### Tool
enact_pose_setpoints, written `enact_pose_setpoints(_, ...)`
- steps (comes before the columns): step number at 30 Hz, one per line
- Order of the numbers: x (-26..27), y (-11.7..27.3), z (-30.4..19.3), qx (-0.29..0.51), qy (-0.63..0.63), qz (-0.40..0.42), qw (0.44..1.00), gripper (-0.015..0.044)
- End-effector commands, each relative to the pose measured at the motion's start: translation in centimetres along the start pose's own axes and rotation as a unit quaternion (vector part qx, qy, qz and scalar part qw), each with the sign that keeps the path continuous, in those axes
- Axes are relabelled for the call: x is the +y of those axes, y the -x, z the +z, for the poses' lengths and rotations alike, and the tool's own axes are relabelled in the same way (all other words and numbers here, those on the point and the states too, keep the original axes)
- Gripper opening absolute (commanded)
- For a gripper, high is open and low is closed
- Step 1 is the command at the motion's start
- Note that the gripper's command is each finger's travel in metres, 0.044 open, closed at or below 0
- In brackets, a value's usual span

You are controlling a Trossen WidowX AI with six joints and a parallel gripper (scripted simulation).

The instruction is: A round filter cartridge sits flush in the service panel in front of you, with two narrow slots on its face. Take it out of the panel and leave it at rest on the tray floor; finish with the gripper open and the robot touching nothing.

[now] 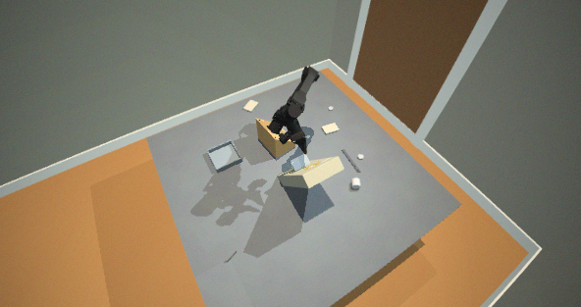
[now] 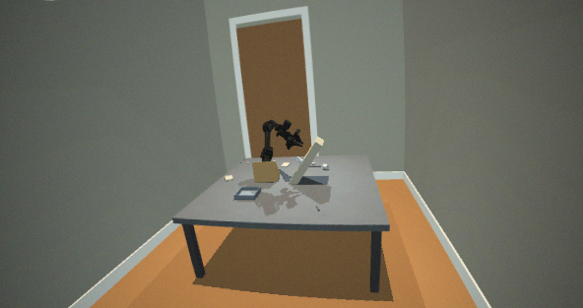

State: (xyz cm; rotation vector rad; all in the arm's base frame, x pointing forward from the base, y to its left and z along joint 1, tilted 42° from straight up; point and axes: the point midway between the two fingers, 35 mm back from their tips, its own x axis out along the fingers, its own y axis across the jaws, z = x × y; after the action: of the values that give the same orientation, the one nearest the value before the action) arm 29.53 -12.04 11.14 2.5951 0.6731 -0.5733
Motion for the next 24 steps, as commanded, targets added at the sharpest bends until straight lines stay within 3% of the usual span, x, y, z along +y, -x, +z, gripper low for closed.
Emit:
enact_pose_setpoints(1, -0.1, -0.5, 0.1, 0.002, -0.001, -0.004, 1.000, 0.0106)
enact_pose_setpoints(24, 0.0, -4.2, 0.1, 0.001, 0.000, -0.004, 1.000, 0.0106)
